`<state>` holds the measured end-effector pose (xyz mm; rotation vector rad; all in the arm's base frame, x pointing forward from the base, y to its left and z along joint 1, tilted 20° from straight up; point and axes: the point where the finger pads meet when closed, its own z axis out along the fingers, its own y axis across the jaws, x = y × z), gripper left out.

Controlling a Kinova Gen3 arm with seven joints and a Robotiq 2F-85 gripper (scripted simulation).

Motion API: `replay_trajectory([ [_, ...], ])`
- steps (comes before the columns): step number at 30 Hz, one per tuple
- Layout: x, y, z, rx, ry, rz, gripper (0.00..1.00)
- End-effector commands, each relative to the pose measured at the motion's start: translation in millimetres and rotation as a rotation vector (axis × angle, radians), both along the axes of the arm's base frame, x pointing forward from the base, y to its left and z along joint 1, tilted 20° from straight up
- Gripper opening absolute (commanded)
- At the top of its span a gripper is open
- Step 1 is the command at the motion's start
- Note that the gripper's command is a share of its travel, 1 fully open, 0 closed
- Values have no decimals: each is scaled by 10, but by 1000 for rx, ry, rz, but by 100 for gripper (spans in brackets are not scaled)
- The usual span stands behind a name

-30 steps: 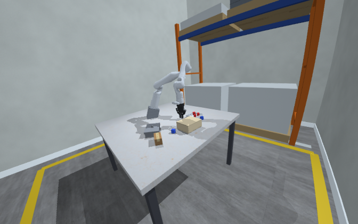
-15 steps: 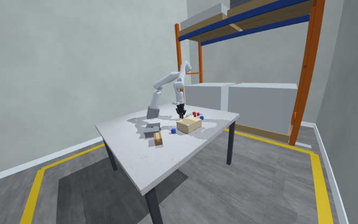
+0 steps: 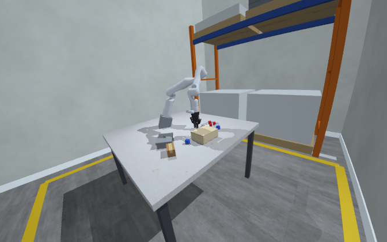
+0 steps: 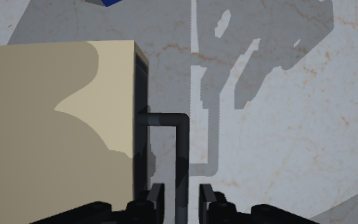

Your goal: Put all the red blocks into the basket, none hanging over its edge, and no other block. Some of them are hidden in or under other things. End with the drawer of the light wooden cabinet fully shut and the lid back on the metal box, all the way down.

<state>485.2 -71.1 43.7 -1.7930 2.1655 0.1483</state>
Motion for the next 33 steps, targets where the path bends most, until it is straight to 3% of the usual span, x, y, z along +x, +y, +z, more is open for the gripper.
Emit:
replay_trajectory([
  [1, 4, -5, 8, 0, -2, -1, 30],
  [33, 24, 26, -95, 0, -2, -1, 30],
])
